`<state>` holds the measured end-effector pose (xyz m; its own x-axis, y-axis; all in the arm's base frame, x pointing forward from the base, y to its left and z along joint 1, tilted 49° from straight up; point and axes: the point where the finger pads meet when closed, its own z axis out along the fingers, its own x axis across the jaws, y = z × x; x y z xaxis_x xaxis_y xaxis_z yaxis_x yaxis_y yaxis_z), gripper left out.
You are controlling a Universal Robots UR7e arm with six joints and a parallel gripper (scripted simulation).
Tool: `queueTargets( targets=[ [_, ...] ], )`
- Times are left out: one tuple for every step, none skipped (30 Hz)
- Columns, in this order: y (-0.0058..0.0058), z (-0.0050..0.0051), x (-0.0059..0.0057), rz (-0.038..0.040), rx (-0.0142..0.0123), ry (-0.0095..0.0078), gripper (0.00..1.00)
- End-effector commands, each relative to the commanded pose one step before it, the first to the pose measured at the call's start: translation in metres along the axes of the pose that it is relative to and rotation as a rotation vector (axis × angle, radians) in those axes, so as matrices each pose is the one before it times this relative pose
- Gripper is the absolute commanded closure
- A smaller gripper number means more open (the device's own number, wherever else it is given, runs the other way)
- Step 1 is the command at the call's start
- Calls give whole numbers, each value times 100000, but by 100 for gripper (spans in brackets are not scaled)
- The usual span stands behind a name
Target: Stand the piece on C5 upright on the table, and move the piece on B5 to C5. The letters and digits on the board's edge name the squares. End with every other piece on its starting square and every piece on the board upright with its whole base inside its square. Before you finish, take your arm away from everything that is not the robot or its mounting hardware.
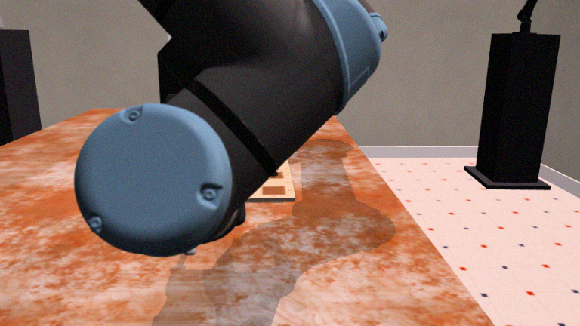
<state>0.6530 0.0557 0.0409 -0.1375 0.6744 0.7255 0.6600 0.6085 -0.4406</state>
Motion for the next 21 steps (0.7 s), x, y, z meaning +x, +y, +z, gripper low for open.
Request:
queueTargets(
  targets=[
    [-71, -88, -5, 25, -136, -50, 0],
    [0, 0, 0, 0, 0, 0, 0],
    [0, 0, 0, 0, 0, 0, 0],
    [0, 0, 0, 0, 0, 0, 0],
    [-4, -2, 0, 0, 0, 0, 0],
    [-24, -13, 1, 0, 2, 1, 0],
    [-59, -31, 2, 0, 5, 3, 0],
    [-105, -55, 4, 0, 10, 5, 0],
    [-158, -82, 7, 0, 14, 8, 0],
    [-201, -105, 8, 0, 8, 4, 0],
    [-241, -125, 10, 0, 0, 0, 0],
    [-305, -158, 12, 0, 0, 0, 0],
    [0, 0, 0, 0, 0, 0, 0],
    [0, 0, 0, 0, 0, 0, 0],
    [-370, -191, 15, 0, 0, 0, 0],
    [-442, -229, 18, 0, 0, 0, 0],
    [-519, -268, 21, 0, 0, 0, 0],
    [-592, -306, 24, 0, 0, 0, 0],
    [-639, -331, 26, 0, 0, 0, 0],
    [-659, -341, 26, 0, 0, 0, 0],
    [-661, -342, 26, 0, 0, 0, 0]
  ],
)
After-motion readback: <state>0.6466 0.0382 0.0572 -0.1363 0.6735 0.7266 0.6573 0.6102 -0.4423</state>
